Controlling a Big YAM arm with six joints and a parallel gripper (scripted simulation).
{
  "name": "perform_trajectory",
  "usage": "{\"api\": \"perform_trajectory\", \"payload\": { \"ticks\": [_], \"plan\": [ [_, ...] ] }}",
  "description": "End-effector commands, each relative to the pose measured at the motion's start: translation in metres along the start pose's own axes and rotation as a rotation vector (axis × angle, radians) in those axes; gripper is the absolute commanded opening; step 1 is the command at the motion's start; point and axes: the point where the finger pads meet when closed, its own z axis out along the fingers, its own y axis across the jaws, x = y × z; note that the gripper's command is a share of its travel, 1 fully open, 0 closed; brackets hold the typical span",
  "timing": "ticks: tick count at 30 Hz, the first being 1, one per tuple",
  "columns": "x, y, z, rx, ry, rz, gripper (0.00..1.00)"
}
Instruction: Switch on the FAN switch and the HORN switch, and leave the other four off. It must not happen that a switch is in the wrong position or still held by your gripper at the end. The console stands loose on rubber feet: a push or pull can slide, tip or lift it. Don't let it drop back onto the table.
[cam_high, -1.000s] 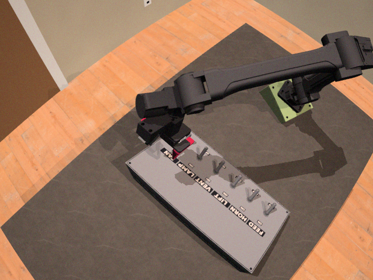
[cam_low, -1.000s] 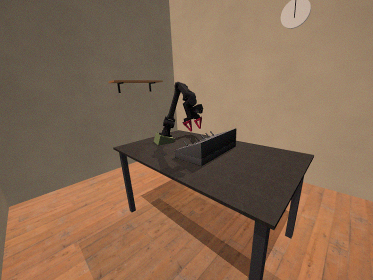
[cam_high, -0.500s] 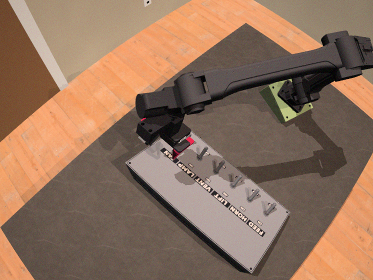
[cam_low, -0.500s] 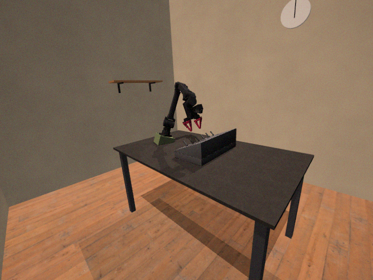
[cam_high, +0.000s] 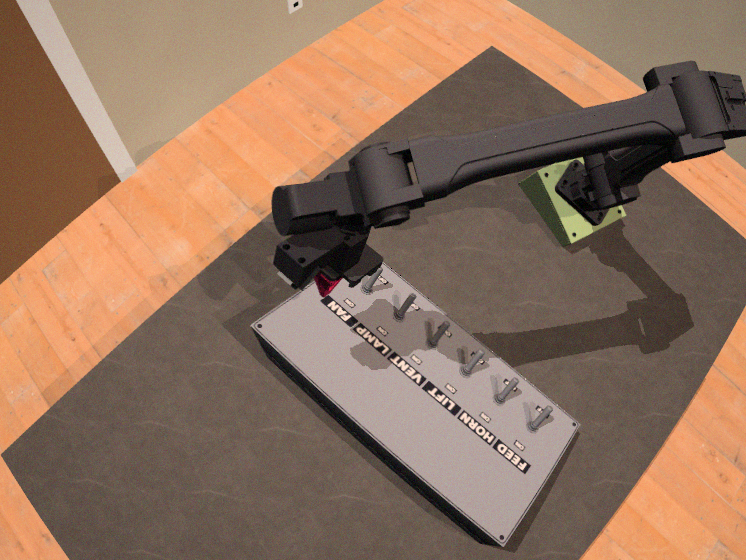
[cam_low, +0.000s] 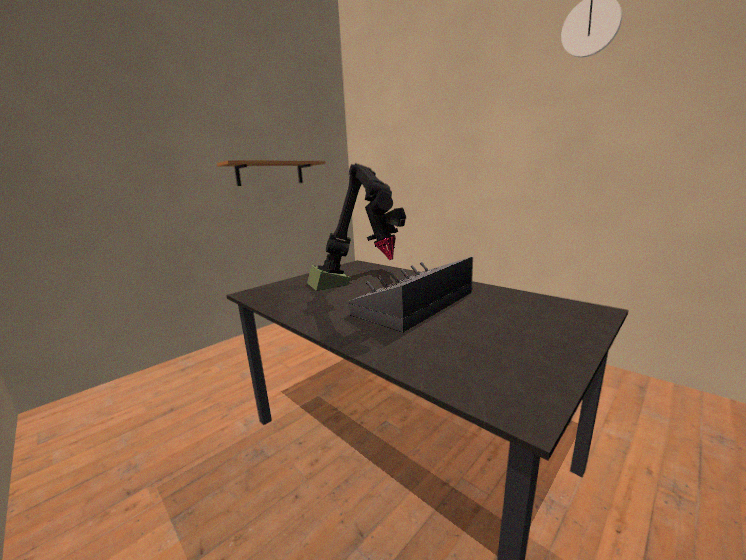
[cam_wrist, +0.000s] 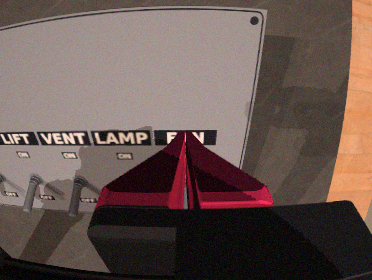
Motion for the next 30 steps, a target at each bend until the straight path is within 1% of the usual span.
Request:
{"api": "perform_trajectory", "payload": {
  "ticks": [1, 9, 13, 14, 15, 16, 17, 20, 21, 22, 24, 26, 27, 28, 30],
  "plan": [
    [-0.034, -0.003, -0.048, 0.038, -0.083, -0.041, 0.00],
    [-0.032, -0.002, -0.080, 0.040, -0.081, -0.041, 0.00],
    [-0.029, -0.005, -0.082, 0.036, -0.071, -0.035, 0.00],
    [-0.028, 0.001, -0.067, 0.014, -0.044, -0.041, 0.00],
    [-0.028, -0.002, -0.077, 0.022, -0.052, -0.036, 0.00],
    [-0.029, -0.003, -0.092, 0.035, -0.069, -0.037, 0.00],
    [-0.030, -0.001, -0.102, 0.042, -0.079, -0.042, 0.00],
    [-0.030, -0.001, -0.108, 0.043, -0.079, -0.042, 0.00],
    [-0.029, -0.001, -0.108, 0.042, -0.077, -0.041, 0.00],
    [-0.028, -0.004, -0.104, 0.038, -0.070, -0.036, 0.00],
    [-0.020, 0.005, -0.086, 0.012, -0.037, -0.038, 0.00],
    [-0.015, 0.006, -0.083, 0.009, -0.030, -0.030, 0.00],
    [-0.004, 0.002, -0.089, 0.015, -0.033, -0.017, 0.00],
    [-0.002, -0.004, -0.091, 0.027, -0.049, -0.022, 0.00],
    [-0.002, -0.004, -0.091, 0.027, -0.049, -0.022, 0.00]
  ]
}}
